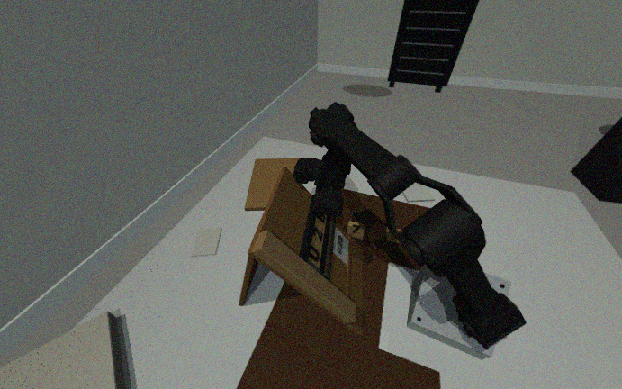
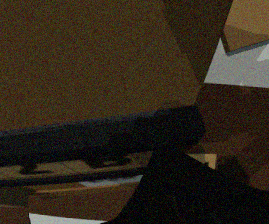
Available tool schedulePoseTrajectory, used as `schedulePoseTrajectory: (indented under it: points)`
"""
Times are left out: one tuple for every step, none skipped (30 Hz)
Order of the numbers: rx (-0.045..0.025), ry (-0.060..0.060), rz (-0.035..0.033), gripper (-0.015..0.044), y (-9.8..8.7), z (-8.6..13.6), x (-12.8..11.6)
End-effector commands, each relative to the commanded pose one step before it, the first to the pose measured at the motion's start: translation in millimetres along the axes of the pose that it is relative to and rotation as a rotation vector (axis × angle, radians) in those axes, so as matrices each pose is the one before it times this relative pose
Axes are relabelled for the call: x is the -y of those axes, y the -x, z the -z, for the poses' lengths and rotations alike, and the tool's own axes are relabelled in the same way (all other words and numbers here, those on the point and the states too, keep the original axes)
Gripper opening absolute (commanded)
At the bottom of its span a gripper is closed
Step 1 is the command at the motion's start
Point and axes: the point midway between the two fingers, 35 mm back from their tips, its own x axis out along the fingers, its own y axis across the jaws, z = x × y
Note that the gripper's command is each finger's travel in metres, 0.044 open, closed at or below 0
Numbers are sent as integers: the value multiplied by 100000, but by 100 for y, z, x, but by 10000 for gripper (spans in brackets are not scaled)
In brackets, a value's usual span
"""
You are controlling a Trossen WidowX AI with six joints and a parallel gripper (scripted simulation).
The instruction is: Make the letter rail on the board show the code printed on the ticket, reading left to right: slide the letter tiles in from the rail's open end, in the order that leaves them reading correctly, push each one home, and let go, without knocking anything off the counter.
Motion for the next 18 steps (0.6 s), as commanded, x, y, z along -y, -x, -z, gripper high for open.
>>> schedulePoseTrajectory:
  points:
    - [441, -426, -468, 0, 30, -79, -403]
    - [0, -1, -1, 0, -2, 1, -18]
    - [0, -1, -1, 0, -2, 1, -17]
    - [0, 0, 0, 0, -1, 1, -7]
    - [0, 0, 0, 0, -6, 2, 0]
    - [-4, 2, 12, 0, 66, 97, 209]
    - [-8, -2, 10, 0, 128, 134, 141]
    - [-8, -4, 5, 0, 124, 115, 47]
    - [-8, -5, 4, 0, 122, 107, 16]
    - [-8, -5, 3, 0, 125, 107, 6]
    - [-8, -5, 3, 0, 127, 107, 2]
    - [-10, -6, 8, 0, 128, 107, 0]
    - [-9, -6, 5, 0, 128, 107, 0]
    - [-5, -3, 2, 0, 77, 64, -1]
    - [-8, -6, 3, 0, 129, 106, -7]
    - [-8, -6, 3, 0, 127, 108, -4]
    - [-8, -6, 3, 0, 127, 108, -4]
    - [-8, -6, 3, 0, 127, 108, -4]
